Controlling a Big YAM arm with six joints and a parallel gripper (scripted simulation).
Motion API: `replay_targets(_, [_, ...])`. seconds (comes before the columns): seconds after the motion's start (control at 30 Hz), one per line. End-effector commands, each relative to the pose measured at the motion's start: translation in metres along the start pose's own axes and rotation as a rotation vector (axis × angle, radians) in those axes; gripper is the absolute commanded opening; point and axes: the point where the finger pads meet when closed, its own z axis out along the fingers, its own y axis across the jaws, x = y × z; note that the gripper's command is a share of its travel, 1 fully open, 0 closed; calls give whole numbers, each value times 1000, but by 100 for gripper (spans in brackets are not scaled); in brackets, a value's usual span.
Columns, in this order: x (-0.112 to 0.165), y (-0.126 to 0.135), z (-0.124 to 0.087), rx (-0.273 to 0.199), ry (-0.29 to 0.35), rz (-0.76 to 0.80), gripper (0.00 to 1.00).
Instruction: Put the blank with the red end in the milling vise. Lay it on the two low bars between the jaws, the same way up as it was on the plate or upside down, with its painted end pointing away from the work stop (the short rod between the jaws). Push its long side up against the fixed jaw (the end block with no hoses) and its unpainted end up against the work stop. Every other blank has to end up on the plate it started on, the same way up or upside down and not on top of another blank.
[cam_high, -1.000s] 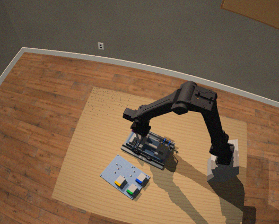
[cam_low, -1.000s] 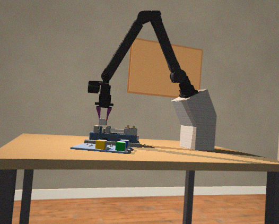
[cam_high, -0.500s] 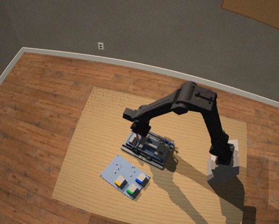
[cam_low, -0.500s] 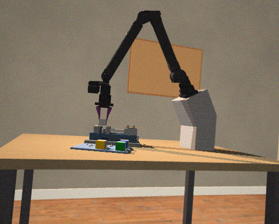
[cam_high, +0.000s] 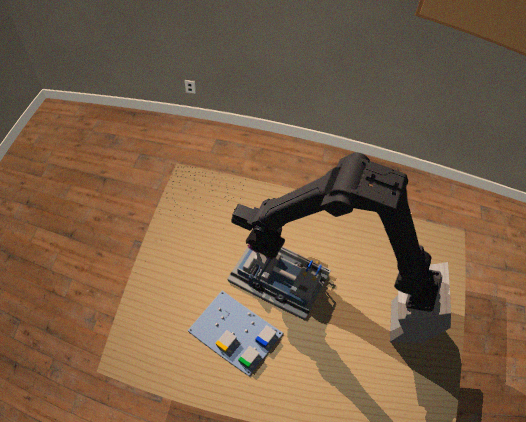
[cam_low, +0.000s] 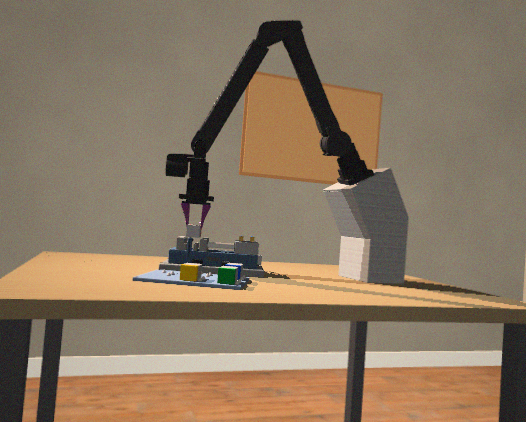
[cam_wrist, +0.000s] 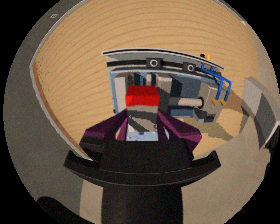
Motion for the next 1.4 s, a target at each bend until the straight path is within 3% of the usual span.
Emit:
replay_targets(0.0, [8,6,6,-7,6,2,0])
replay_targets(1.37, [9,14,17,-21,7,0,0])
